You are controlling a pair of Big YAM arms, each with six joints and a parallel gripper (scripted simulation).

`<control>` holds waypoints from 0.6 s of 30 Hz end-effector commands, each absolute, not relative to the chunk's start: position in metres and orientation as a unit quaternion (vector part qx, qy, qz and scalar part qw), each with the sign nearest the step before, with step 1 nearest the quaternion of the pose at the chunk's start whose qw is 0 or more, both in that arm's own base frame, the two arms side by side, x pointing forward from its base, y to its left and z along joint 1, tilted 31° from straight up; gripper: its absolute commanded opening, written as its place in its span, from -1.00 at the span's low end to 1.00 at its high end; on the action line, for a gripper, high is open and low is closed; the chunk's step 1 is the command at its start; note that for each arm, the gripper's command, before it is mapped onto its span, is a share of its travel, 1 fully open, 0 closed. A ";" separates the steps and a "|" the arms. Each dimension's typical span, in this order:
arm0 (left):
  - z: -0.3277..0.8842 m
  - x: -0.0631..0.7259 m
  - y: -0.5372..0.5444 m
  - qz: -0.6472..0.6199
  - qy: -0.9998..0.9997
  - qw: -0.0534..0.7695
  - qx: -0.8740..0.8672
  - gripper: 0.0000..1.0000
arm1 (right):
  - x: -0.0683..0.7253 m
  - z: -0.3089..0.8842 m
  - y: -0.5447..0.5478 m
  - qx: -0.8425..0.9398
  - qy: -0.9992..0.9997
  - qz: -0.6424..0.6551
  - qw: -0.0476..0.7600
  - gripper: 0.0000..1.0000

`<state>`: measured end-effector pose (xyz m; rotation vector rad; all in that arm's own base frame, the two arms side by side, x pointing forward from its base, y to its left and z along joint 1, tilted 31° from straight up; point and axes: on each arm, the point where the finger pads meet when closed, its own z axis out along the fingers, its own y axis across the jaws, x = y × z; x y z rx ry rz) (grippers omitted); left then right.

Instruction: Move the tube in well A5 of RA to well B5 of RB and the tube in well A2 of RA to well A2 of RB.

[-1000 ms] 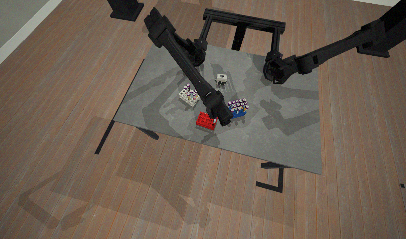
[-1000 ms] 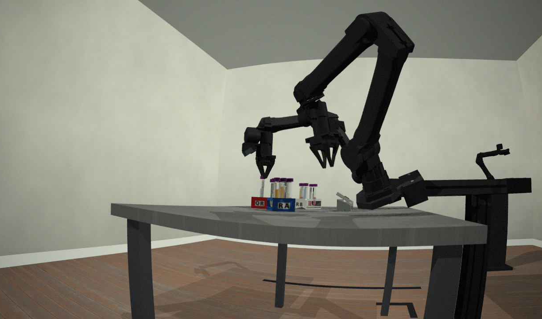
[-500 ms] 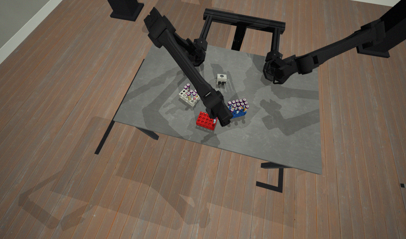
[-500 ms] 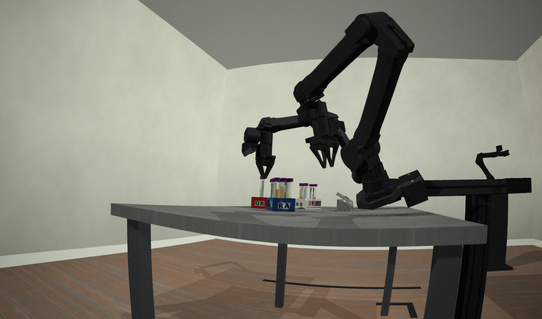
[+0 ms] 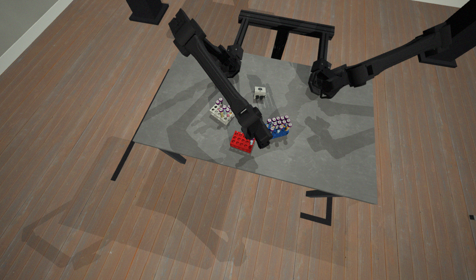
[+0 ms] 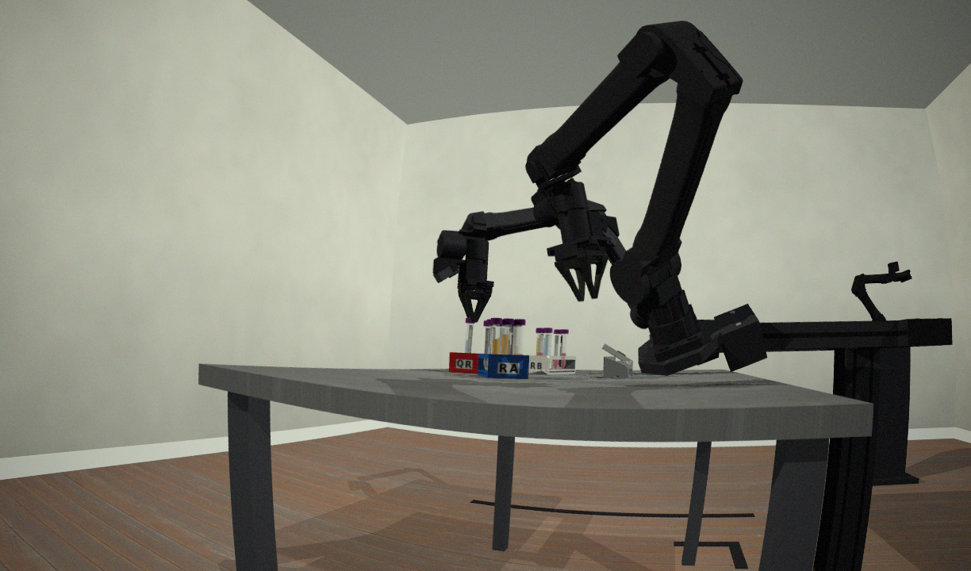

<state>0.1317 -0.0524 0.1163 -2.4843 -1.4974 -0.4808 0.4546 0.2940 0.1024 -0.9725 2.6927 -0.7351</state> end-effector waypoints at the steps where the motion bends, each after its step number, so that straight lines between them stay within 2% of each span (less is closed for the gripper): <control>1: 0.125 0.137 -0.059 -0.165 -0.509 0.088 -0.840 -0.40 | 0.460 0.090 0.285 -0.328 0.907 -0.253 0.083 -1.00; 18: 0.125 0.137 -0.059 -0.165 -0.509 0.088 -0.840 -0.40 | 0.461 0.083 0.282 -0.328 0.907 -0.253 0.083 -1.00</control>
